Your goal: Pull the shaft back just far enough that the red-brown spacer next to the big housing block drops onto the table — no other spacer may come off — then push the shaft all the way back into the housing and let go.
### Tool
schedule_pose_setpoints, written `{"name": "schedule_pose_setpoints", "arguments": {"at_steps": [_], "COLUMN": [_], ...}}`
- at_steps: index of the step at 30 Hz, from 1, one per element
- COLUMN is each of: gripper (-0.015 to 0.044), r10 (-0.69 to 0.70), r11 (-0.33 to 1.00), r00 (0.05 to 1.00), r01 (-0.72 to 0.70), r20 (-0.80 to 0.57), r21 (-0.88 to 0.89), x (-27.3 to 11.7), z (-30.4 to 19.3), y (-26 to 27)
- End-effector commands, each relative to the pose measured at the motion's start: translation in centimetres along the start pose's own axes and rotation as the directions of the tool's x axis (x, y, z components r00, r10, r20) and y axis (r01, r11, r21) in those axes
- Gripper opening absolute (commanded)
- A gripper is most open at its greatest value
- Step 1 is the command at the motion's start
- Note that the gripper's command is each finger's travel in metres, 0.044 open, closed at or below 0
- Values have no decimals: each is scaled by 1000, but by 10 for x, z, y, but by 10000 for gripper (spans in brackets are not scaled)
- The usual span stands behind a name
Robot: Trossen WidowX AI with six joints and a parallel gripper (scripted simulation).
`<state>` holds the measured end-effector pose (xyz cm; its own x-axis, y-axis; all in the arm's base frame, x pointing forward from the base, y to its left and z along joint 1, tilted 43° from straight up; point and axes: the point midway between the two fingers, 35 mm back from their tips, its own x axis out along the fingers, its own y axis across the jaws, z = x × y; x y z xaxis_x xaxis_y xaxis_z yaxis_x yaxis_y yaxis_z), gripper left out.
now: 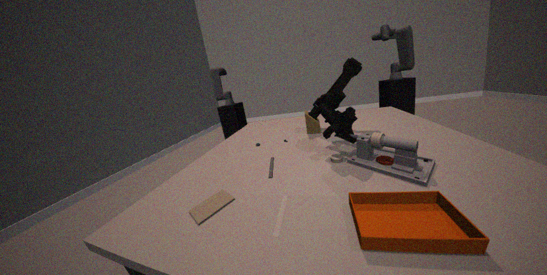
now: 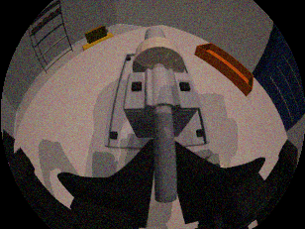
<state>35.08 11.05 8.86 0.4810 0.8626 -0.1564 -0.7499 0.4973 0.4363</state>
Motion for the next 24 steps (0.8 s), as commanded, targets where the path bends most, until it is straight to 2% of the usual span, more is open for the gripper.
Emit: {"name": "schedule_pose_setpoints", "arguments": {"at_steps": [1, 24], "gripper": [0, 0], "r10": [4, 4], "r11": [1000, 1000], "r00": [1000, 1000], "r01": [-4, -4], "r20": [2, 2], "r21": [-5, -5], "x": [2, 4], "z": [2, 4], "y": [1, 1]}}
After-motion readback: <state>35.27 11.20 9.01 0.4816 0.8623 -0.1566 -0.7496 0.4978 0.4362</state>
